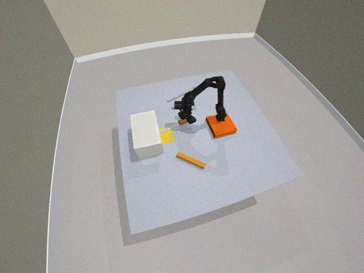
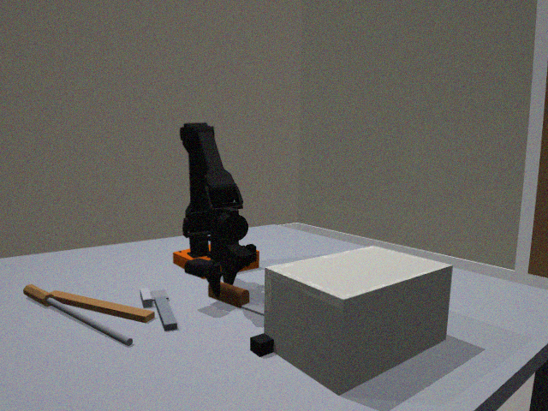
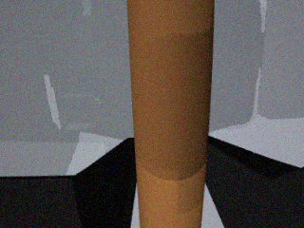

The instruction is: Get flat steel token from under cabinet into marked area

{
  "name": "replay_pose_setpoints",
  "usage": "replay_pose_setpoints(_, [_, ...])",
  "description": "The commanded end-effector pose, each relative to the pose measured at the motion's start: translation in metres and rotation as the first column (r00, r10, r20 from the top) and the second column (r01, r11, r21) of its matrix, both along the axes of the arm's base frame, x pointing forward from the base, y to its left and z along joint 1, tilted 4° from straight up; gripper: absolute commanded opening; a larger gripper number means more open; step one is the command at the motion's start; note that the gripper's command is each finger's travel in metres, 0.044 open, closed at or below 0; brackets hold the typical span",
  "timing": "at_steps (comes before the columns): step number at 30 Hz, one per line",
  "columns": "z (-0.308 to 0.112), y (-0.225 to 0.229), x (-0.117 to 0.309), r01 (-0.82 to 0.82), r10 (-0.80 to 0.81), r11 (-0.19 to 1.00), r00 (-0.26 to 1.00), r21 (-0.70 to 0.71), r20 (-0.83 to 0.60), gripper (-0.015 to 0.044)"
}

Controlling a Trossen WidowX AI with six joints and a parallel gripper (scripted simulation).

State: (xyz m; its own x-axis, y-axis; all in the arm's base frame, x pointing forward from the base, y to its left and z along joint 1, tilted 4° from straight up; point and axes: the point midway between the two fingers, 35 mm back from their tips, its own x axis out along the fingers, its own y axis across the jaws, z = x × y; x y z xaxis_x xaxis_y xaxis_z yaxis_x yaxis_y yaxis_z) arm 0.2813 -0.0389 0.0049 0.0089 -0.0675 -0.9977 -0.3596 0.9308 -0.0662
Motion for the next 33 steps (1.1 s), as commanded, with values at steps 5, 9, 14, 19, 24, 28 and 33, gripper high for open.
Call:
replay_pose_setpoints(5, [-0.001,-0.005,-0.013,-0.001,0.001,1.0,1.0,-0.002,-0.005,0.0])
replay_pose_setpoints(9, [0.0,-0.008,-0.018,-0.001,0.001,1.0,1.0,-0.003,-0.005,0.0])
replay_pose_setpoints(14, [0.0,-0.01,-0.024,-0.001,0.001,1.0,1.0,-0.003,-0.006,0.0])
replay_pose_setpoints(19, [0.0,-0.013,-0.031,-0.001,0.001,1.0,1.0,-0.003,-0.006,0.0])
replay_pose_setpoints(24, [0.0,-0.017,-0.037,-0.001,0.001,1.0,1.0,-0.004,-0.007,0.0])
replay_pose_setpoints(28, [0.001,-0.015,-0.032,-0.003,0.003,1.0,1.0,-0.002,-0.003,0.0])
replay_pose_setpoints(33, [0.001,-0.015,-0.032,-0.032,0.032,0.999,0.999,-0.002,-0.005,0.0])
